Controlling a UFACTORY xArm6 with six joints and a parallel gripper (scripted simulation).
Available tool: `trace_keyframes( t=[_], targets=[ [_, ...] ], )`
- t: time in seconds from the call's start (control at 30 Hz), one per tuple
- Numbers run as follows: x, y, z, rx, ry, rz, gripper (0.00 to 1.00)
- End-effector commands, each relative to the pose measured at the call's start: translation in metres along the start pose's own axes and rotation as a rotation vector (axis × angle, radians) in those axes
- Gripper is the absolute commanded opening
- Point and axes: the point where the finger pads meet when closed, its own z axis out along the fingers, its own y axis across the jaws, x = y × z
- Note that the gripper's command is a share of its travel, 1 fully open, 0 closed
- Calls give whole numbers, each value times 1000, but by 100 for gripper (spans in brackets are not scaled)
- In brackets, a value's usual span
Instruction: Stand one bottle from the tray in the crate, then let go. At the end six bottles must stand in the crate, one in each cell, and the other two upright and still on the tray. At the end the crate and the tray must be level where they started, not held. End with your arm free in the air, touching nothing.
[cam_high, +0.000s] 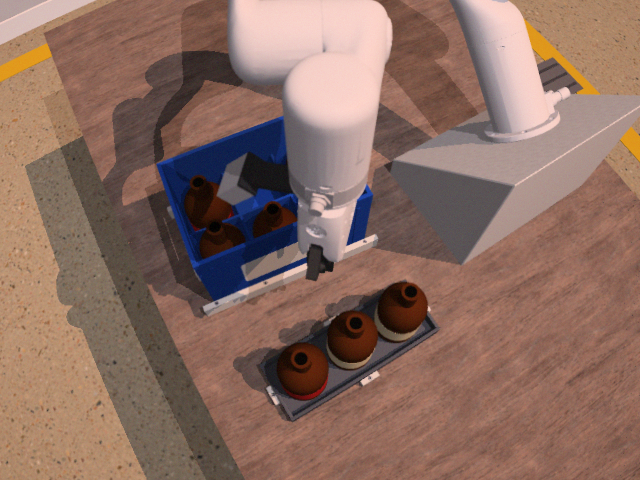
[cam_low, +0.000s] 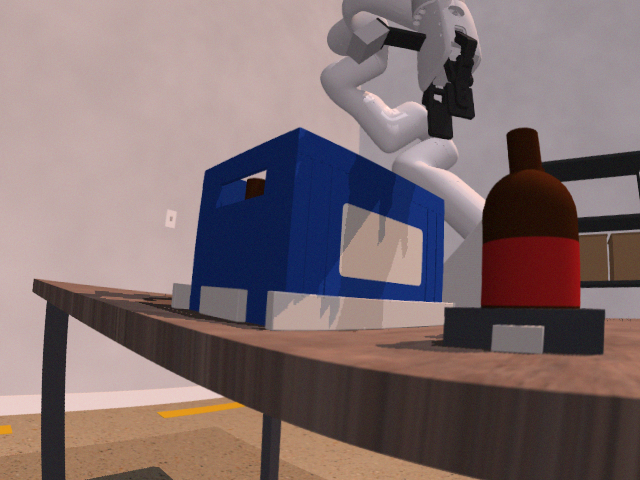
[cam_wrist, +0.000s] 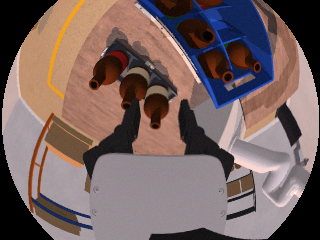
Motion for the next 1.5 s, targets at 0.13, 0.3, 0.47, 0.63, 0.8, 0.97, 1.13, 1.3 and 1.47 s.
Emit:
trace_keyframes(
  t=[0.13, 0.3, 0.47, 0.63, 0.8, 0.97, 1.13, 1.3, 1.47],
  targets=[
    [-58, -68, 2, -6, 2, 3, 65],
    [-58, -68, 2, -6, 2, 3, 65],
    [-58, -68, 2, -6, 2, 3, 65],
    [-58, -68, 2, -6, 2, 3, 65],
    [-58, -68, 2, -6, 2, 3, 65],
    [-58, -68, 3, -6, 2, 3, 65],
    [-58, -68, 3, -6, 2, 3, 65],
    [-58, -68, 5, -6, 2, 3, 65],
    [-58, -68, 8, -6, 2, 3, 65]
  ],
)
